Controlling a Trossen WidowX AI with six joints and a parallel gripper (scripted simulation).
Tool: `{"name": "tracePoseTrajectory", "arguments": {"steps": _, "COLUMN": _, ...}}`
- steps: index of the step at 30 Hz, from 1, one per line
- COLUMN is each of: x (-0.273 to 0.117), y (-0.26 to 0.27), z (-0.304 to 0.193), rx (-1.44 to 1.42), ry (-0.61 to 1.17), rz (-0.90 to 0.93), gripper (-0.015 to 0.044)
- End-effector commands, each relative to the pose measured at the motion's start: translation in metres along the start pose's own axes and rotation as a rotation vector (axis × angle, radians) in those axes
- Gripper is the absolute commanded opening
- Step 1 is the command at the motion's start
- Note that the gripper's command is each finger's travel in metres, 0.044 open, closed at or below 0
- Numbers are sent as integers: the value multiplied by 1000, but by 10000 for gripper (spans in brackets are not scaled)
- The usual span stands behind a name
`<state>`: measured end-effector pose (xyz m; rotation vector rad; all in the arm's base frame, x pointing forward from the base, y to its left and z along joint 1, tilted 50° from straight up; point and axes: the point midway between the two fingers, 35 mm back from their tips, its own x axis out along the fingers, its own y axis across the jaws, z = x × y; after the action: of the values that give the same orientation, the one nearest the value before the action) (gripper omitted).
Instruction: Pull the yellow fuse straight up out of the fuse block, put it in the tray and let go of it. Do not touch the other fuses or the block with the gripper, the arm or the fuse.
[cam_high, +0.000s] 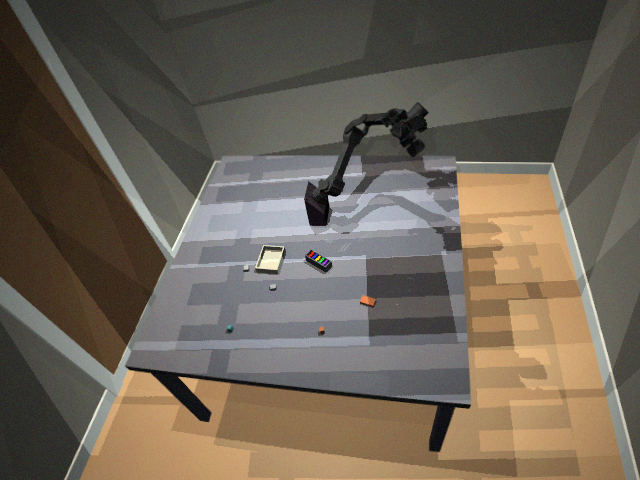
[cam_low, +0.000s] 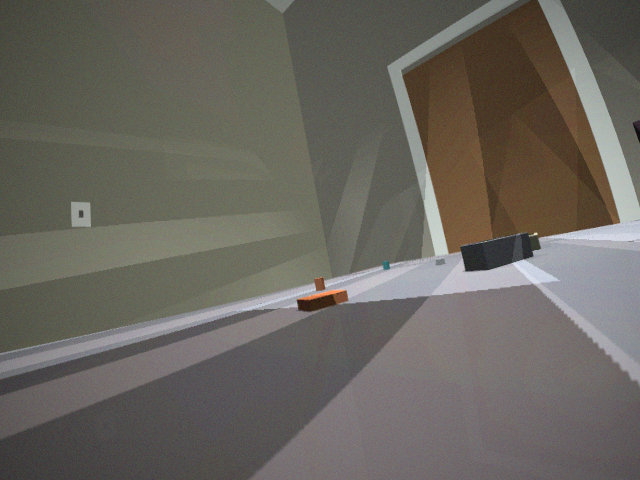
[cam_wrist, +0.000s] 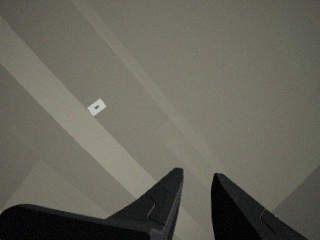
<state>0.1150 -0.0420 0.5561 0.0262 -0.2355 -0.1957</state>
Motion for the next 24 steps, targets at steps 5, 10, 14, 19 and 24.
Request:
{"name": "tracePoseTrajectory", "arguments": {"steps": 5, "x": 75, "y": 74, "z": -87, "rx": -112, "ry": 282, "rz": 156, "gripper": 73}}
{"name": "tracePoseTrajectory", "arguments": {"steps": 10, "x": 107, "y": 103, "z": -153, "rx": -128, "ry": 477, "rz": 237, "gripper": 73}}
{"name": "tracePoseTrajectory", "arguments": {"steps": 14, "x": 126, "y": 116, "z": -212, "rx": -144, "ry": 647, "rz": 291, "gripper": 73}}
{"name": "tracePoseTrajectory", "arguments": {"steps": 19, "x": 139, "y": 121, "z": -285, "rx": -139, "ry": 861, "rz": 349, "gripper": 73}}
{"name": "tracePoseTrajectory", "arguments": {"steps": 24, "x": 138, "y": 126, "z": -350, "rx": -65, "ry": 1071, "rz": 402, "gripper": 73}}
